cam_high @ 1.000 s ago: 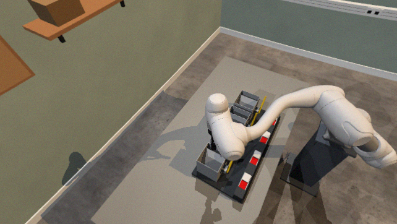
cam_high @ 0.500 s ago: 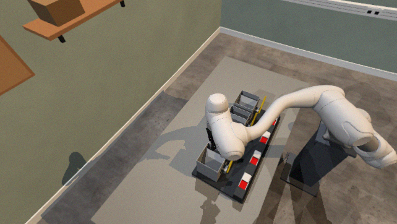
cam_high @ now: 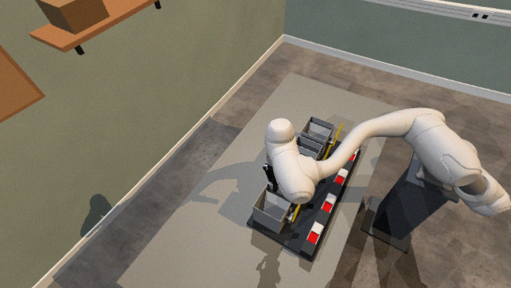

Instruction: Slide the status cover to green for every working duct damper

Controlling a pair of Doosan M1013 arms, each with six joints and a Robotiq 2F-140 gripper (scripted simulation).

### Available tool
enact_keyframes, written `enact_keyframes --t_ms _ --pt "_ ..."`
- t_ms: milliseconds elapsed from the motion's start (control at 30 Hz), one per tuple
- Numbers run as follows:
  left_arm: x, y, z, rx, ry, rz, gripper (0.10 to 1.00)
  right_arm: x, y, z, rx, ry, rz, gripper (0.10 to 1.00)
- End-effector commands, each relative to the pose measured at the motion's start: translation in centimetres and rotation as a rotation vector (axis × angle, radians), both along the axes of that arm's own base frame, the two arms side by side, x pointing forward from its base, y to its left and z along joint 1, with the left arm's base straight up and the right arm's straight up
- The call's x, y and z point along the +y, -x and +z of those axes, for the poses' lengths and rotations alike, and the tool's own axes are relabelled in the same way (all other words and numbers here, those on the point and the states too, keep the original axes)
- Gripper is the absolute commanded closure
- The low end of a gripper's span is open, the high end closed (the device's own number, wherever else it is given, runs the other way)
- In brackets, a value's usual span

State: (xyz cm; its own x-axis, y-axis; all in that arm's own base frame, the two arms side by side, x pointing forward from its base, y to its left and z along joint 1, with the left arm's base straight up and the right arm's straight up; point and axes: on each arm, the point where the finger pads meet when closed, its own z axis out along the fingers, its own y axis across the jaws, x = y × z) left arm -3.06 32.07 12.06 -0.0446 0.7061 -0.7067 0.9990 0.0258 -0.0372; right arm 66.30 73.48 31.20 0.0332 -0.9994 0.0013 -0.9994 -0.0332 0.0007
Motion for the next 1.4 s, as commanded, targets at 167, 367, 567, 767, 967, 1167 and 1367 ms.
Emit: enact_keyframes --t_ms 167,367,567,767,967,1167,1367 --pt "0.0 0.0 0.0 0.000 -0.001 0.000 0.098 -7.9 -1.7 0.8 -0.002 -0.003 0.000 0.999" --pt "0.0 0.0 0.0 0.000 -0.001 0.000 0.098 -14.3 -2.2 0.9 -0.002 -0.003 0.000 0.999" --pt "0.0 0.0 0.0 0.000 -0.001 0.000 0.098 -18.6 -2.0 0.7 -0.002 -0.002 0.000 0.999" --pt "0.0 0.0 0.0 0.000 -0.001 0.000 0.098 -26.2 -0.9 0.1 -0.002 -0.002 0.000 0.999" --pt "0.0 0.0 0.0 0.000 -0.001 0.000 0.098 -26.8 -0.7 0.1 -0.002 -0.002 0.000 0.999" --pt "0.0 0.0 0.0 0.000 -0.001 0.000 0.098 -26.8 -0.7 0.0 -0.002 -0.002 0.000 0.999" --pt "0.0 0.0 0.0 0.000 -0.001 0.000 0.098 -26.8 -0.8 -0.3 -0.002 -0.002 0.000 0.999"
